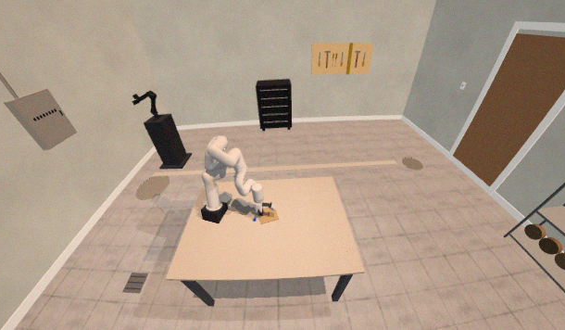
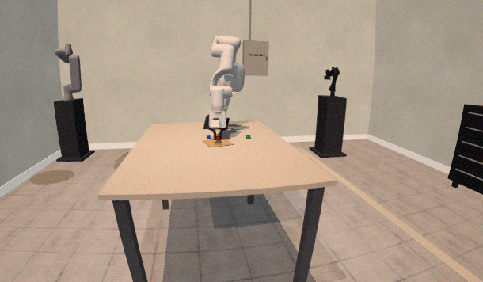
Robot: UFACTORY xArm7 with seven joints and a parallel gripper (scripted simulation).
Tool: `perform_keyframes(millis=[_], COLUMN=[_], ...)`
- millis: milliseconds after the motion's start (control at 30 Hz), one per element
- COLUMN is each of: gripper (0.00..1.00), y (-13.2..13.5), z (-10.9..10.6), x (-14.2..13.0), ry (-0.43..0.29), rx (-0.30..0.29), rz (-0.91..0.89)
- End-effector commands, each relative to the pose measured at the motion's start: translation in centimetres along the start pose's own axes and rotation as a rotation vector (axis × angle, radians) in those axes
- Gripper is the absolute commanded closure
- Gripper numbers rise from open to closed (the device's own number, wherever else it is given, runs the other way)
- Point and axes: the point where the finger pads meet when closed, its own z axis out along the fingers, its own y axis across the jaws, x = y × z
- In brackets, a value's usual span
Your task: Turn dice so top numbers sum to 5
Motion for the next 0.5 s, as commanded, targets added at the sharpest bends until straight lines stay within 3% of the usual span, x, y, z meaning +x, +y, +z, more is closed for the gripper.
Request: perform_keyframes(millis=[0,367,467], gripper=[0.85,0.85,0.81], y=[0.05,0.05,0.05], z=[-0.08,-0.08,-0.08], x=[0.13,0.13,0.13], ry=[0.003,0.003,0.003], rx=[-0.001,-0.001,-0.001], rz=[0.000,0.000,0.000])
